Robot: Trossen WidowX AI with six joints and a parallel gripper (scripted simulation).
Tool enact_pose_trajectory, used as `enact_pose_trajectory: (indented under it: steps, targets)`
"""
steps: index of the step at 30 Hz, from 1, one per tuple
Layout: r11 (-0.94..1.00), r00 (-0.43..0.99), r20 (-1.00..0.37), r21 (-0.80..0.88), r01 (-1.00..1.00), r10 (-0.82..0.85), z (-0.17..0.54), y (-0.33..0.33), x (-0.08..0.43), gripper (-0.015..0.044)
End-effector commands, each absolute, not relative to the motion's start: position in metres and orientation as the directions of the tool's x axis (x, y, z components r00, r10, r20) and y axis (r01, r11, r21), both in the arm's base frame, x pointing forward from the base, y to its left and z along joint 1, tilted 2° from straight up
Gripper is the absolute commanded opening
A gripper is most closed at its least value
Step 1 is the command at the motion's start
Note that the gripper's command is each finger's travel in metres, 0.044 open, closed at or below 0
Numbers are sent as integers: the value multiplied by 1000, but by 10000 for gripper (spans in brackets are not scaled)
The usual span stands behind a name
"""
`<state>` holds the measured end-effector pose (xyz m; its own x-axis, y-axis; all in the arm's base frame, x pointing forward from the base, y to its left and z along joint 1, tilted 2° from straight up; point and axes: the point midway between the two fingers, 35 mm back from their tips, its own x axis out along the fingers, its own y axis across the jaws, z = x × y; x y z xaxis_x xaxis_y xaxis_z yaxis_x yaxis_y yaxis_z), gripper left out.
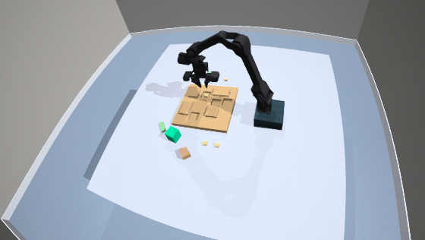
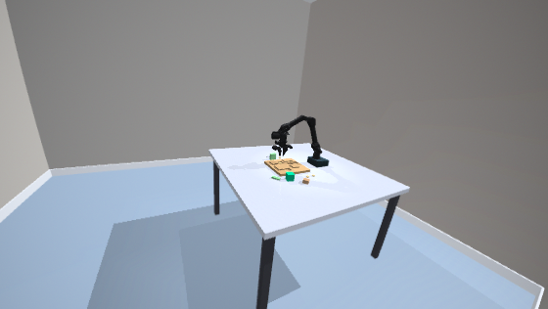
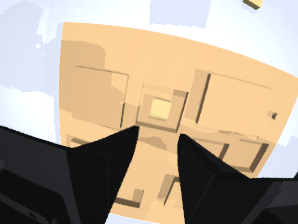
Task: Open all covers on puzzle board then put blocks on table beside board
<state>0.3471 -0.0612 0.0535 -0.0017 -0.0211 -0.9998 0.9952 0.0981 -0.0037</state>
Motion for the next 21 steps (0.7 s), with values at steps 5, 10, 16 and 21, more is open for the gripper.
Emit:
enact_pose_trajectory:
  steps: [5, 10, 16, 21]
  targets:
    - [49, -2, -1000, -3, 999, -23, 55, -61, 347, 144]
    - [49, -2, -1000, -3, 999, -23, 42, -62, 348, 144]
    - [49, -2, -1000, -3, 999, -23, 23, -62, 347, 144]
    - [49, -2, -1000, -3, 999, -23, 21, -62, 347, 144]
